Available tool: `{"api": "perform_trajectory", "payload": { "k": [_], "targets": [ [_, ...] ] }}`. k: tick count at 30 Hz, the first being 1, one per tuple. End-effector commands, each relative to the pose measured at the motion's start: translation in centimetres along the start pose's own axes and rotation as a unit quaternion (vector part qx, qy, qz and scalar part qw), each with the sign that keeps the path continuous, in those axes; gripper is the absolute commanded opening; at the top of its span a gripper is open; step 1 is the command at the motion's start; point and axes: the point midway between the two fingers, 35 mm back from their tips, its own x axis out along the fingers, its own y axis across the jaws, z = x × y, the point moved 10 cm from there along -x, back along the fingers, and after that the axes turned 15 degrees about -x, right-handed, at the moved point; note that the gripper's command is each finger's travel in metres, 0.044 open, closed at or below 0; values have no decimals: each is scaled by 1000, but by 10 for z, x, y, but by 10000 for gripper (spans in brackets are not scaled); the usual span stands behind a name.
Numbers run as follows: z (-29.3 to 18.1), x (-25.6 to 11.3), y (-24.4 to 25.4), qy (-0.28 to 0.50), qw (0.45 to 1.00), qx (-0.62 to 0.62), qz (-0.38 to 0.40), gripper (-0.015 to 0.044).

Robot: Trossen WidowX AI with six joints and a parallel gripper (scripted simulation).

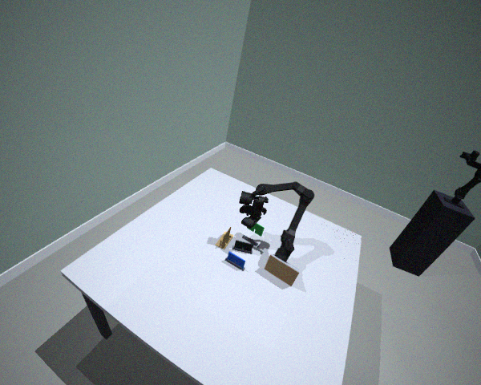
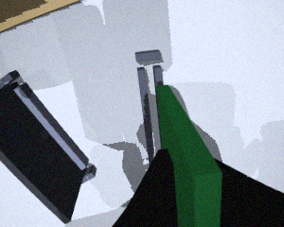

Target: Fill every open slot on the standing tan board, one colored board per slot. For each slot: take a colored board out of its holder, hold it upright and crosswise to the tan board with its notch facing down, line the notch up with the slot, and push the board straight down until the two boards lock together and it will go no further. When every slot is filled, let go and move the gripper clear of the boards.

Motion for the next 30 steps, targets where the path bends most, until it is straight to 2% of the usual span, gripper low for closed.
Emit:
{"api": "perform_trajectory", "payload": {
  "k": [1, 30],
  "targets": [
    [1, -11, 0, -2, 1000, 1, 1, 0],
    [62, -19, 13, -10, 1000, -23, 1, 0]
  ]
}}
